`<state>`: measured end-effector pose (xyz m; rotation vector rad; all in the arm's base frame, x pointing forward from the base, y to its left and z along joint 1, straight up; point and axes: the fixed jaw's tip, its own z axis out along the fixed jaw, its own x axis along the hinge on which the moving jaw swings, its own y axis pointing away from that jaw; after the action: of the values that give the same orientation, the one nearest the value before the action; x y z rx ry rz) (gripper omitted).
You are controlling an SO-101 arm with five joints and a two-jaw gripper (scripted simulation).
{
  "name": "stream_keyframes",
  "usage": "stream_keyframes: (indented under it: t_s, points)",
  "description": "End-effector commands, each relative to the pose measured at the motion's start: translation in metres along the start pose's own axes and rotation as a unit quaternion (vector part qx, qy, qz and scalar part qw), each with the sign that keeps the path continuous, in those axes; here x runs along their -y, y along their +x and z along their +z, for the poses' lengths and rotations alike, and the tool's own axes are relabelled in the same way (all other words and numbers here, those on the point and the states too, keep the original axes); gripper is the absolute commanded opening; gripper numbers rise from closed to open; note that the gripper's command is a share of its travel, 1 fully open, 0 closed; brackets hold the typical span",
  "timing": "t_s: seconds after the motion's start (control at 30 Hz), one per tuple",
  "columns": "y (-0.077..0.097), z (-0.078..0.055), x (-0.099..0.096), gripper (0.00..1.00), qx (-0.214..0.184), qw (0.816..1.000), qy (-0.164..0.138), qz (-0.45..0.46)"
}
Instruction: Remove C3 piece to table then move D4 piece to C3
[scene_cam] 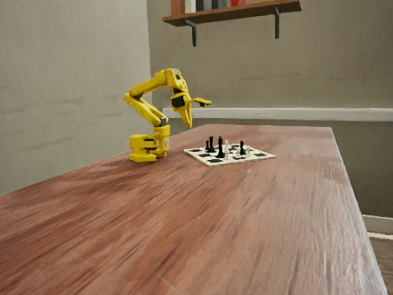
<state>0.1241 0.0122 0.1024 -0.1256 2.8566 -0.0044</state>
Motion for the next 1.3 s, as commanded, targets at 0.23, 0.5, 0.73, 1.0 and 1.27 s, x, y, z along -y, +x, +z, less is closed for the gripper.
stream_keyframes:
  t_s: [0.23, 0.5, 0.73, 1.0, 1.27]
  points:
    - [0.003, 0.001, 0.001, 0.0, -0.003, 1.0, 0.0, -0.002]
    - [0.004, 0.001, 0.001, 0.0, -0.003, 1.0, 0.0, -0.002]
    - [0.005, 0.006, 0.001, 0.0, -0.003, 1.0, 0.0, -0.002]
    - [0.009, 0.021, 0.0, 0.0, -0.003, 1.0, 0.0, -0.002]
    - [0.016, 0.048, 0.0, 0.0, -0.003, 1.0, 0.0, -0.002]
